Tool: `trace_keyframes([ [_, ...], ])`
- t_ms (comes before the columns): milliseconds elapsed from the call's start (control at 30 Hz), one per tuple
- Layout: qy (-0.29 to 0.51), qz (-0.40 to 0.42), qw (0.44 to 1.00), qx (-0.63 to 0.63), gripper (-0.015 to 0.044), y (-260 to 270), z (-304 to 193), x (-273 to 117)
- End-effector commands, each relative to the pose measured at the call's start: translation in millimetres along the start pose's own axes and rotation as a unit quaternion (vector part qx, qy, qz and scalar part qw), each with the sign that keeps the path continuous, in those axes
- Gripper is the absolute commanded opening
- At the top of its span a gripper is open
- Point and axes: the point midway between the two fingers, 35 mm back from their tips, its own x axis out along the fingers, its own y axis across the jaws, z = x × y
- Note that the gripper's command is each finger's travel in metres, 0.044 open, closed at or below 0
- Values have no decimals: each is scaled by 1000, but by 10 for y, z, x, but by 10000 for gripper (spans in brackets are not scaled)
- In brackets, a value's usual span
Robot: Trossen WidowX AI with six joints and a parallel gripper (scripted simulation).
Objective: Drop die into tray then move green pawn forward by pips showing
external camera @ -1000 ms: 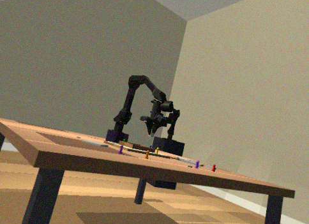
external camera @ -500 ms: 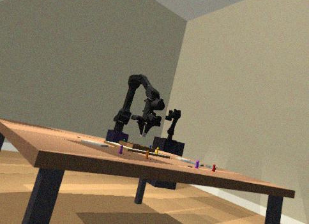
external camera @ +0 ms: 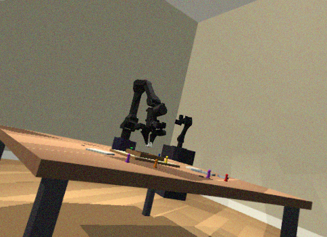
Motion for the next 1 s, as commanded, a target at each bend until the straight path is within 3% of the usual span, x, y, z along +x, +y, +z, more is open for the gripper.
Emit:
trace_keyframes([
  [0,-63,1,998,2,0,7,21,17],
  [467,-294,3,956,4,0,-4,27,92],
  [667,-305,4,952,4,0,-5,14,48],
  [967,-304,3,953,4,0,-11,-184,-394],
])
